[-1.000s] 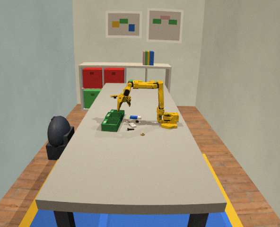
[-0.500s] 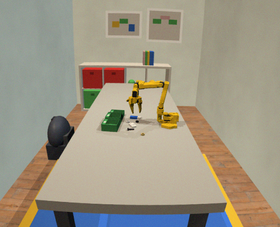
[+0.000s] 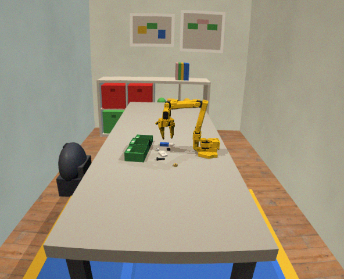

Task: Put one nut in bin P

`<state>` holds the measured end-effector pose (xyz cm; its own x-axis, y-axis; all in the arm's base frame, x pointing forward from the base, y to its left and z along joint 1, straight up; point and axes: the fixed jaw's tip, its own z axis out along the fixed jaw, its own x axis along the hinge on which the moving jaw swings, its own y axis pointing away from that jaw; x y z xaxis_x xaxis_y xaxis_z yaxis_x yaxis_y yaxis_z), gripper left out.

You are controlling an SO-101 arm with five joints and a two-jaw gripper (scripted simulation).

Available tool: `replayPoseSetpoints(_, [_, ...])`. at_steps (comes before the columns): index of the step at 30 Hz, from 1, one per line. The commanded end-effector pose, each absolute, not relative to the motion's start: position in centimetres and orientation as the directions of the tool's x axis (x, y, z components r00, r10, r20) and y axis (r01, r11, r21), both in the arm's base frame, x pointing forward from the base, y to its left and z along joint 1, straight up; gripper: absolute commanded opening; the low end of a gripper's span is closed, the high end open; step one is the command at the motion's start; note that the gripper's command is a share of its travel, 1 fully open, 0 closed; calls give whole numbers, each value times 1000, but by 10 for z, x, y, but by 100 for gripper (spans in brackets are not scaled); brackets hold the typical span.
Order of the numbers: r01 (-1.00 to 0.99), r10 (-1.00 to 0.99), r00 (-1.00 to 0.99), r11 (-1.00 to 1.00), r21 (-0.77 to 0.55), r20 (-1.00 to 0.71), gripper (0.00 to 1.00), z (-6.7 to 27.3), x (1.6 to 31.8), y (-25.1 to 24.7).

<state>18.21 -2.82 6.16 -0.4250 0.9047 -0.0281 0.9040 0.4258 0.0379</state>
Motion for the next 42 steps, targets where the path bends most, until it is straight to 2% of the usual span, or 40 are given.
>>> replayPoseSetpoints(1, [911,913,-407,409,62,-43,23,68,182,-30])
replayPoseSetpoints(3, [922,922,-386,387,20,-14,23,63,171,-33])
replayPoseSetpoints(26, [922,922,-386,387,20,-14,23,61,171,-33])
replayPoseSetpoints(42, [922,922,-386,387,20,-14,23,41,174,-33])
